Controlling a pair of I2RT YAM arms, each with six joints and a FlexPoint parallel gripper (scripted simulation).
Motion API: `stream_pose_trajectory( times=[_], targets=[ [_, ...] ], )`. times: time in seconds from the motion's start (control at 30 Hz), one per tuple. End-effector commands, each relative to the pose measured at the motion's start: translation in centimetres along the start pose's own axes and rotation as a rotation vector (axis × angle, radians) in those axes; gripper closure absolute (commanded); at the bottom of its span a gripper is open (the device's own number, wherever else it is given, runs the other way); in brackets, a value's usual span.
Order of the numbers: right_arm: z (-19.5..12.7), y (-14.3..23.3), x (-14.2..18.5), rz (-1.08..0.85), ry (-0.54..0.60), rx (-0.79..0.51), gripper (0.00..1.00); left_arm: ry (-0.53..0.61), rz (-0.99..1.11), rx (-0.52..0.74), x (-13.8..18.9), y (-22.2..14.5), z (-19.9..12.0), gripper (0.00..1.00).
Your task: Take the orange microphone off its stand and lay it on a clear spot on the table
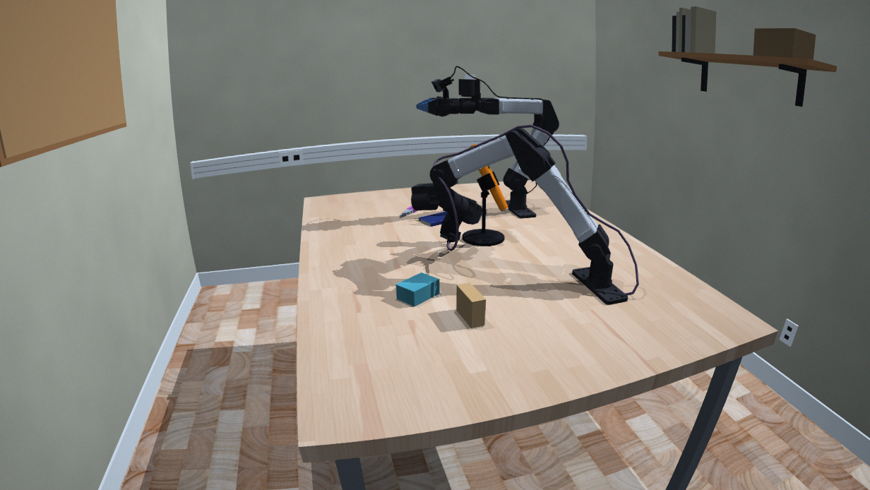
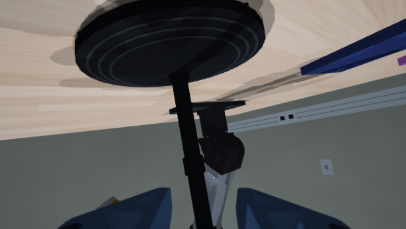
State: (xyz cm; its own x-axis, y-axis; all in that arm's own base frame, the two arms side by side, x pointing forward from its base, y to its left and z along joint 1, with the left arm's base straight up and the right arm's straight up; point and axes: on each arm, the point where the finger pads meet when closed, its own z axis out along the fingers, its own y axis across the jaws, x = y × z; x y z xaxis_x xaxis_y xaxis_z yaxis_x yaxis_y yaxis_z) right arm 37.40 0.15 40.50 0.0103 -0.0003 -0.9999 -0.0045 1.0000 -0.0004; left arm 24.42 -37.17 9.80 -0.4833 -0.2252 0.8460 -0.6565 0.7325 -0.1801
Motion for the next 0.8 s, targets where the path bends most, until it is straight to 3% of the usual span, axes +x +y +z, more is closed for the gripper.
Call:
stream_pose_trajectory(
  times=[0.0,0.2,0.27,0.3,0.5,0.77],
  targets=[
    [-0.4,-0.5,-1.6,-0.003,-0.030,0.013,0.68,0.121,-0.161,-0.058,2.3,0.0,1.2,0.68],
    [-0.4,-0.5,-1.6,-0.003,-0.030,0.013,0.68,0.141,-0.182,-0.089,2.0,0.0,2.5,0.68],
    [-0.4,-0.5,-1.6,-0.003,-0.030,0.013,0.68,0.109,-0.137,-0.061,1.8,-0.3,1.2,0.68],
    [-0.4,-0.5,-1.6,-0.003,-0.030,0.013,0.68,0.103,-0.137,-0.100,1.3,0.2,2.8,0.68],
    [-0.4,-0.5,-1.6,-0.003,-0.030,0.013,0.68,0.090,-0.068,-0.066,4.0,-0.3,1.5,0.68],
    [-0.4,-0.5,-1.6,-0.003,-0.030,0.013,0.68,0.104,-0.107,-0.070,3.6,0.3,2.8,0.68]
  ],
)
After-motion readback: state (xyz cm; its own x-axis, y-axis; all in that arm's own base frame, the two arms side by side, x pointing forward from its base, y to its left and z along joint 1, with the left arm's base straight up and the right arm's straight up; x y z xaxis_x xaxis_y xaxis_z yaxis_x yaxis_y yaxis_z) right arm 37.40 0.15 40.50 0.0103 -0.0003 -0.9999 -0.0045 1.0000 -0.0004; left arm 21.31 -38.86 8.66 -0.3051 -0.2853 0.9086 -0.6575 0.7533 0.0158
